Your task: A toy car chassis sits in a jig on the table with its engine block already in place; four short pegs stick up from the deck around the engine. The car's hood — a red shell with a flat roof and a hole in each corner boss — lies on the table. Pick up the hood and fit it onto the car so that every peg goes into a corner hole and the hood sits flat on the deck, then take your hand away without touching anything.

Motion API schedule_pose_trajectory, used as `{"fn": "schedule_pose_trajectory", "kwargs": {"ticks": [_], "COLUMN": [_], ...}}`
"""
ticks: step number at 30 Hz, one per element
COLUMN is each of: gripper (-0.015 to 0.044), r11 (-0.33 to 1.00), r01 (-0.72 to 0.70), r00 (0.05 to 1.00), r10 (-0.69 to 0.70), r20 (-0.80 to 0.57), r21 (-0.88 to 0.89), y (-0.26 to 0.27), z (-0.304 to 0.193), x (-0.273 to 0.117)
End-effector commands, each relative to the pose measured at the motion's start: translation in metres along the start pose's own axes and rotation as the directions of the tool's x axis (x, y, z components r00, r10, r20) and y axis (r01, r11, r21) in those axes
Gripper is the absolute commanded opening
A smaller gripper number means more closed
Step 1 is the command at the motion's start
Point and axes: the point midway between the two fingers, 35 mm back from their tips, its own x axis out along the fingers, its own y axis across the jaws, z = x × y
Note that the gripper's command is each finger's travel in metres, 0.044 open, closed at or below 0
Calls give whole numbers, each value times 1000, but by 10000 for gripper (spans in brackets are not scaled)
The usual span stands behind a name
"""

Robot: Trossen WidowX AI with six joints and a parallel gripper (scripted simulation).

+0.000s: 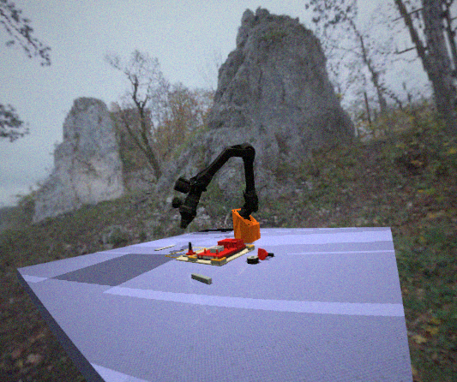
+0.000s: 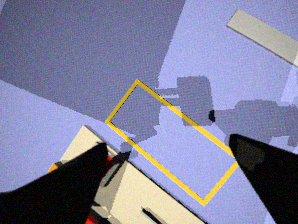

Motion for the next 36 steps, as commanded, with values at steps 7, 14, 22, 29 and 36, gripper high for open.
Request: {"fn": "schedule_pose_trajectory", "kwargs": {"ticks": [7, 14, 22, 29, 36], "gripper": [440, 440, 440, 440, 440], "r11": [462, 143, -230, -527, -754], "r01": [-164, -244, -318, -350, -341], "r00": [980, 967, 948, 928, 907], "r10": [-23, -41, -64, -86, -108], "r20": [-196, -252, -312, -361, -406], "r21": [-872, -959, -920, -774, -562], "y": [58, 69, 79, 86, 91], "z": [-77, -104, -134, -161, -187], "x": [-23, -33, -45, -56, -67]}}
